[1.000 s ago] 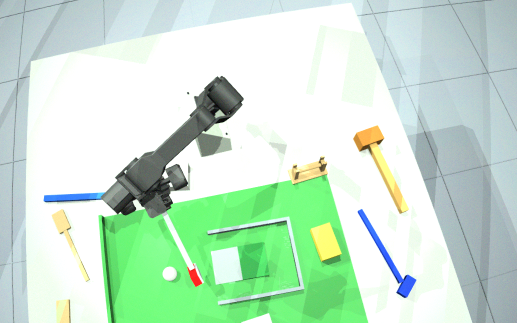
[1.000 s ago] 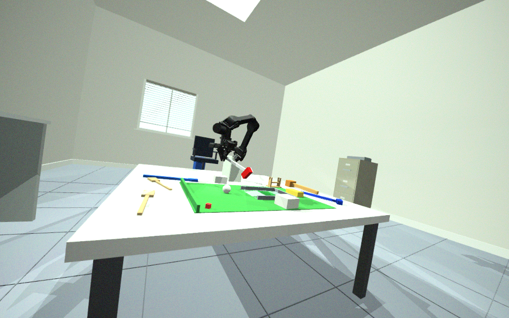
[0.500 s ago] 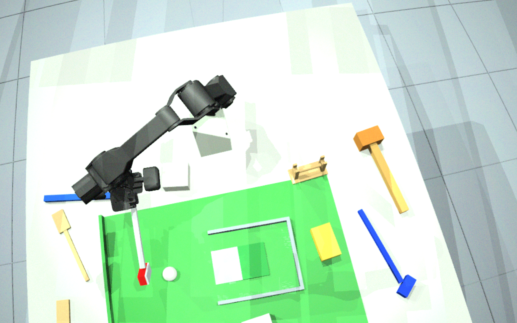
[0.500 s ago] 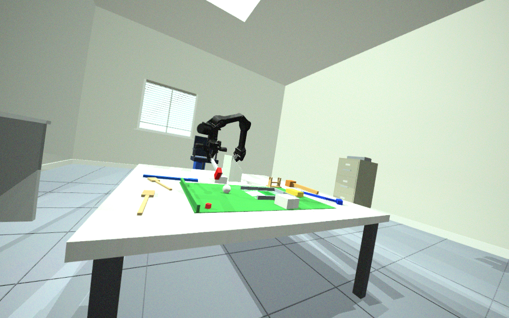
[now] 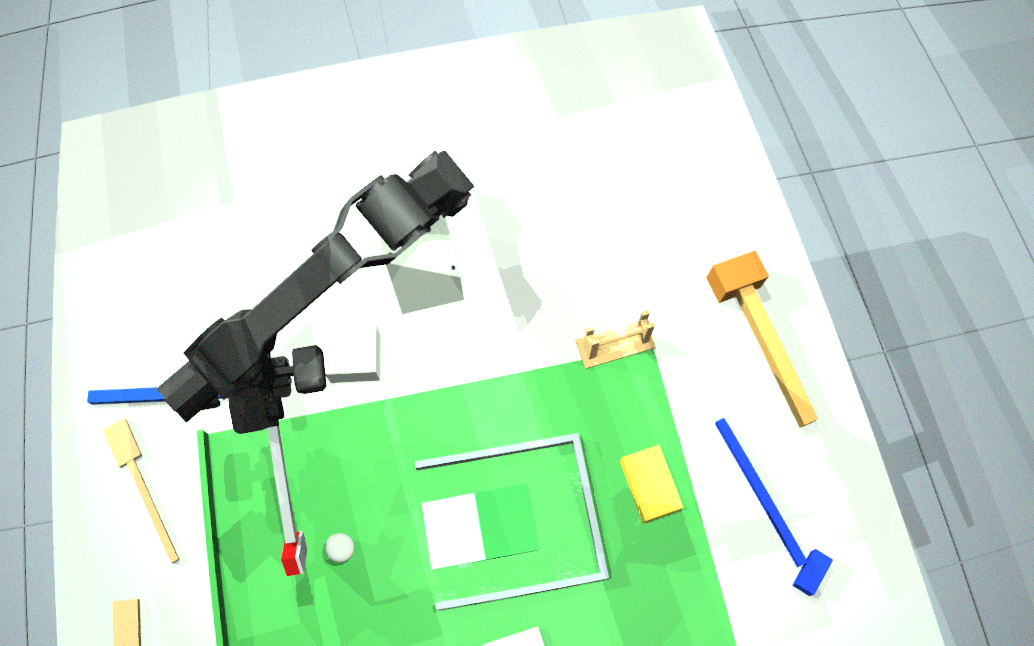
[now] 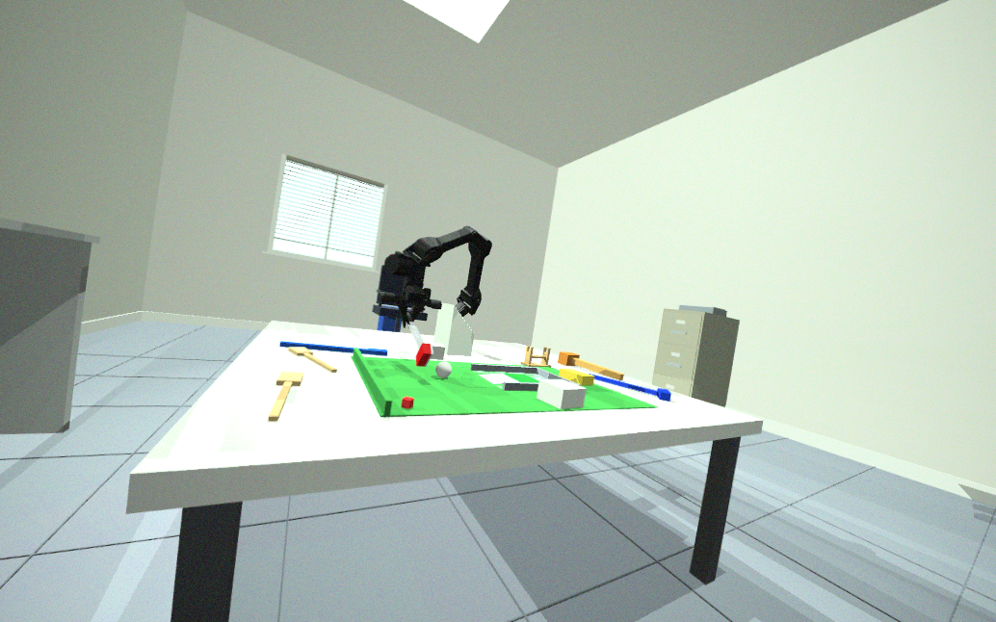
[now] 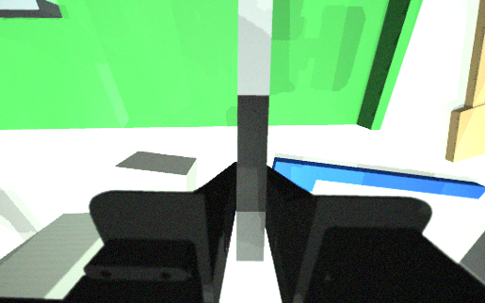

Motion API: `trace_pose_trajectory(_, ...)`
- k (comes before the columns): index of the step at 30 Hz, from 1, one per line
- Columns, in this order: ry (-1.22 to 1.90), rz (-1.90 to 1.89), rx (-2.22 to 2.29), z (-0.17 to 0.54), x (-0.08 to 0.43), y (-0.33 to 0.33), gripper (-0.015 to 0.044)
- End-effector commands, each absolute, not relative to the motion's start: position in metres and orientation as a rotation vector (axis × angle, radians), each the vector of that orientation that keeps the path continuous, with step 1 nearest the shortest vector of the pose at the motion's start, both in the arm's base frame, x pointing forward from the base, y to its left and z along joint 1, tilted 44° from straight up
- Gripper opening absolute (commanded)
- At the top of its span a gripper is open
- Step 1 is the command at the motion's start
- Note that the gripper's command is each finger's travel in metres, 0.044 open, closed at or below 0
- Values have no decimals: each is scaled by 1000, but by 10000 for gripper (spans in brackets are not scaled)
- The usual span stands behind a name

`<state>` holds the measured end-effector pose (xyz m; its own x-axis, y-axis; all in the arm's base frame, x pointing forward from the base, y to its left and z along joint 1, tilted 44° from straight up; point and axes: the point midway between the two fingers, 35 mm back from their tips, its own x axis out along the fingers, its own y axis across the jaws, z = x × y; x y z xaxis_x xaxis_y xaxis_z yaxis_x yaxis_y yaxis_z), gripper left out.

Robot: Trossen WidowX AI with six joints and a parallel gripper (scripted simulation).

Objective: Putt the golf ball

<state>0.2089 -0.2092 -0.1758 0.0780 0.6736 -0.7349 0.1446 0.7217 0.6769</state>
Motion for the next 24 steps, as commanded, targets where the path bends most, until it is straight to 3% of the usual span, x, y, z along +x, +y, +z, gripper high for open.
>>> trace_pose_trajectory(1, 1456, 445, 717, -178, 211, -207, 0)
trace_pose_trajectory(24, 1463, 448, 707, -193, 213, -194, 0)
